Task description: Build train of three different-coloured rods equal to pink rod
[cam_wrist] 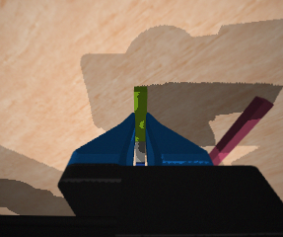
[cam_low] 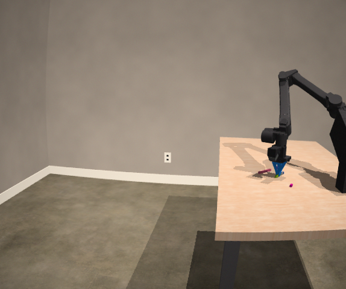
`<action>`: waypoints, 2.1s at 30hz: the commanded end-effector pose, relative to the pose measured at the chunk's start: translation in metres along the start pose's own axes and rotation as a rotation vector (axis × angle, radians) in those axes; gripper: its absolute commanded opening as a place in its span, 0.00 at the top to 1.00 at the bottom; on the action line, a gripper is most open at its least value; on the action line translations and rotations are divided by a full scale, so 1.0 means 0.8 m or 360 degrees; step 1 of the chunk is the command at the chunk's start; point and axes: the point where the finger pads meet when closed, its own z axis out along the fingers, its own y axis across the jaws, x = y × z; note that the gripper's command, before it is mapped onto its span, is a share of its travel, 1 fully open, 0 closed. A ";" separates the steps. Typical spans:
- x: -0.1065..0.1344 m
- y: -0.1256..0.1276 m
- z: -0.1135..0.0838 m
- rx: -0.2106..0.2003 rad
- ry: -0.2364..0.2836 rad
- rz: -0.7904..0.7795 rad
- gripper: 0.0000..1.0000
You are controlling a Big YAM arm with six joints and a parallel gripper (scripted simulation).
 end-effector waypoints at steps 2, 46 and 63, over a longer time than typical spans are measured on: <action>0.000 -0.003 0.004 0.0001 -0.0003 0.0007 0.96; -0.004 -0.004 -0.060 0.0030 -0.0022 -0.0004 0.77; 0.000 -0.004 -0.107 -0.0015 0.0010 0.0021 0.77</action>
